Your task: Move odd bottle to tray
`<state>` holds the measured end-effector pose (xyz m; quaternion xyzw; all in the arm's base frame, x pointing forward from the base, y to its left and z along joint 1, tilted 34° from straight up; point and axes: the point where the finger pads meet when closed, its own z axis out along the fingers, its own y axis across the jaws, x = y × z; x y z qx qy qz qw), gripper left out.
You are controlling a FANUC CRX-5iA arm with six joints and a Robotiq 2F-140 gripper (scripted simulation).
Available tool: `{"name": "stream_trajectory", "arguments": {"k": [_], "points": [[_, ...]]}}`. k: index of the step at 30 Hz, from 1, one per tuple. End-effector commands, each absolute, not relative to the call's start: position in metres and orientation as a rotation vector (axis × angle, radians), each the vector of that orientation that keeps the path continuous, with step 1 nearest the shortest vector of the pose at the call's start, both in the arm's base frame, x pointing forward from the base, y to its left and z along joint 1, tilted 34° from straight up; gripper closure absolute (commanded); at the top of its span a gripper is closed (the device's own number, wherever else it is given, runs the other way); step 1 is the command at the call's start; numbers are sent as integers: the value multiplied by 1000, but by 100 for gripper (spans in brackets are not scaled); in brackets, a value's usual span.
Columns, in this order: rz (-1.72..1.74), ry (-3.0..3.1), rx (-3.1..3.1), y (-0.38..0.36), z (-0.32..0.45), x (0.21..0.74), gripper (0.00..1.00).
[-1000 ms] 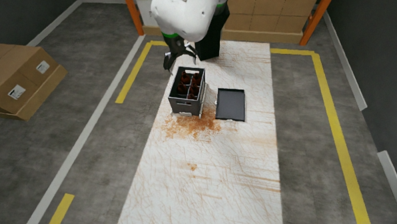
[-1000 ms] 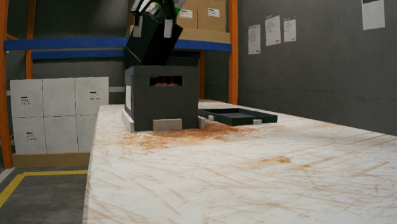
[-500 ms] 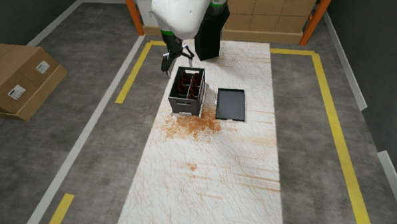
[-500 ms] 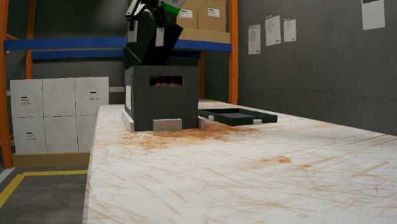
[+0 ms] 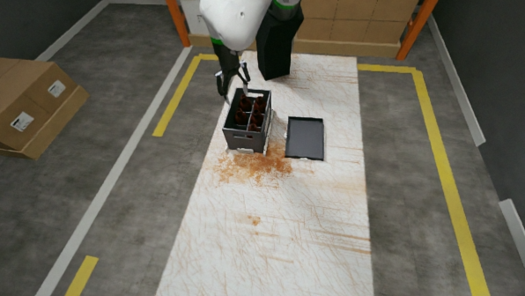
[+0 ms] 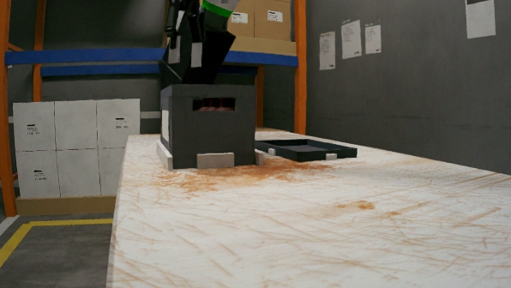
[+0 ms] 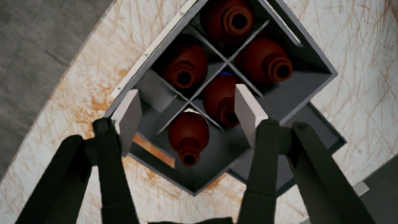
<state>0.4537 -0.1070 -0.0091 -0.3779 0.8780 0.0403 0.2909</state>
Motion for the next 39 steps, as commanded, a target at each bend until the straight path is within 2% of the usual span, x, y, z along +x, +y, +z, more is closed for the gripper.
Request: {"name": "stream_trajectory", "arguments": {"k": [1,36,37,39], "points": [[106,2341,-1008,-108,-9,454,90],[110,2341,-1009,-110,-9,456,90],[110,2341,-1009,-110,-9,456,56],[110,2341,-1009,-110,-9,456,56]]}}
